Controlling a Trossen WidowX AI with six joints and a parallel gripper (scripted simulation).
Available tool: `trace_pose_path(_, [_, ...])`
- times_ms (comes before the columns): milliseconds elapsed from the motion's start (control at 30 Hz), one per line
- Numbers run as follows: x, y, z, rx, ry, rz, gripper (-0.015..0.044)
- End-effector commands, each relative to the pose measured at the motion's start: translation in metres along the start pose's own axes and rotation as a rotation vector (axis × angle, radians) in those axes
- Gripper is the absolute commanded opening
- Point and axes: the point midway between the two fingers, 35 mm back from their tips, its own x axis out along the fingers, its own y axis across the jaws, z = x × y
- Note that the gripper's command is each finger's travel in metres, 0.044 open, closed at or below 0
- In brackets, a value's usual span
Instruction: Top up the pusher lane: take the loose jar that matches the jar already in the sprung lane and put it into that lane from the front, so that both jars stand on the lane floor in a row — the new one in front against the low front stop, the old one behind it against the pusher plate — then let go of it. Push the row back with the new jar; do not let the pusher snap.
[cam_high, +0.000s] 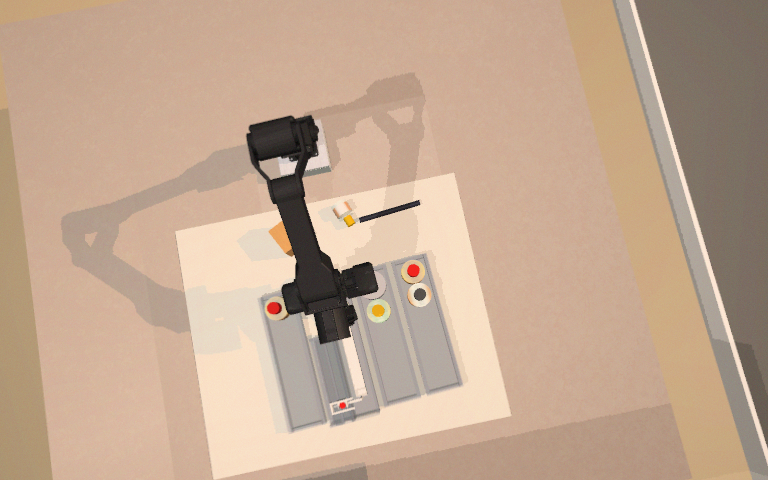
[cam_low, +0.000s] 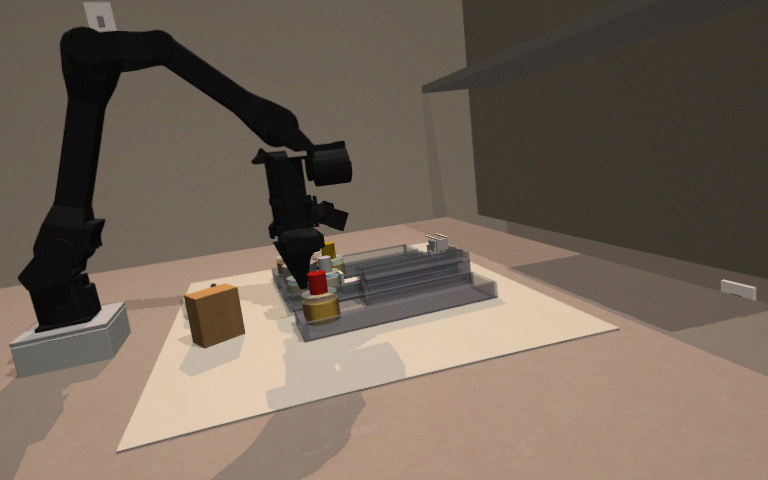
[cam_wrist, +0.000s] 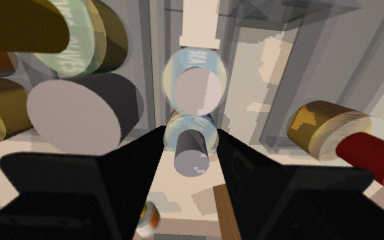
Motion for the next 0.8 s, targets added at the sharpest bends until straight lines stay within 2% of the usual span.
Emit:
trace_pose_path(0, [-0.0001, 0.0000, -0.0014, 0.000, -0.007, 0.000, 0.0000])
trace_pose_path(333, [-0.0001, 0.0000, -0.0014, 0.000, -0.007, 0.000, 0.0000])
trace_pose_path(700, [0.0000, 0.0000, -0.0006, 0.000, -0.007, 0.000, 0.0289])
trace_pose_path(767, [0.0000, 0.0000, -0.0006, 0.000, -0.007, 0.000, 0.0307])
